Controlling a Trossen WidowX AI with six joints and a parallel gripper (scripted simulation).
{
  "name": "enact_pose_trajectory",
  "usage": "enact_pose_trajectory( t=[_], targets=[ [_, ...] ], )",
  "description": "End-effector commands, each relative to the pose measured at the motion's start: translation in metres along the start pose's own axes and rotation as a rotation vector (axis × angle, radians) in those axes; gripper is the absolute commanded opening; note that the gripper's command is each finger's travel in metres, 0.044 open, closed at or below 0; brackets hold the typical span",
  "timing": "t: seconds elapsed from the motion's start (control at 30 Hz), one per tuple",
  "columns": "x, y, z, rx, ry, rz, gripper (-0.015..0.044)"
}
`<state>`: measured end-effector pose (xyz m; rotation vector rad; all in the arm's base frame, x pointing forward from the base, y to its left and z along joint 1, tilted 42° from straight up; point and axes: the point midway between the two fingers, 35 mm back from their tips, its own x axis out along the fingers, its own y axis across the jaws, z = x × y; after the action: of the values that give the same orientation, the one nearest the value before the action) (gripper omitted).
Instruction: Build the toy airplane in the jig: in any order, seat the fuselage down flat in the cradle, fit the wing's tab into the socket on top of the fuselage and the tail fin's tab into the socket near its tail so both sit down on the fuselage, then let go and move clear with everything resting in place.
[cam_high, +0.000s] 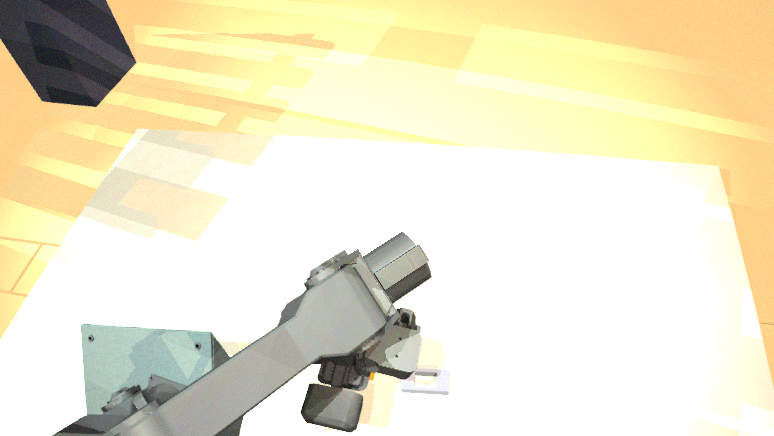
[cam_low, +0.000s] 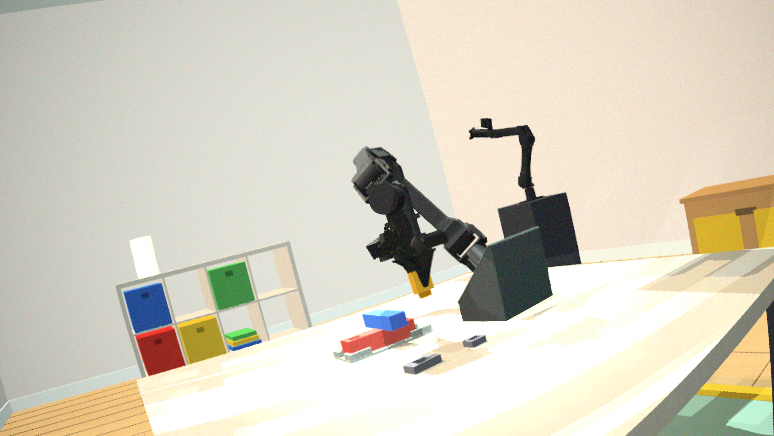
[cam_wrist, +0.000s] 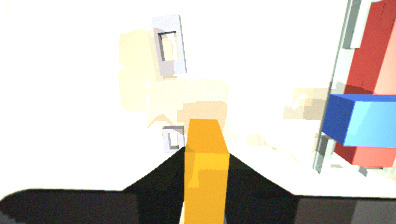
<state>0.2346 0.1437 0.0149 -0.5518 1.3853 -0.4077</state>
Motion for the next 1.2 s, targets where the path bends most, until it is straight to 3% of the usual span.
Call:
enact_pose_trajectory(
  t=[0.0,1.17],
  targets=[
    [0.000,-0.007,0.007,0.004,-0.006,0.008,0.0000],
    [0.009,-0.085,0.063,-0.017,-0.029,-0.007,0.0000]
  ],
)
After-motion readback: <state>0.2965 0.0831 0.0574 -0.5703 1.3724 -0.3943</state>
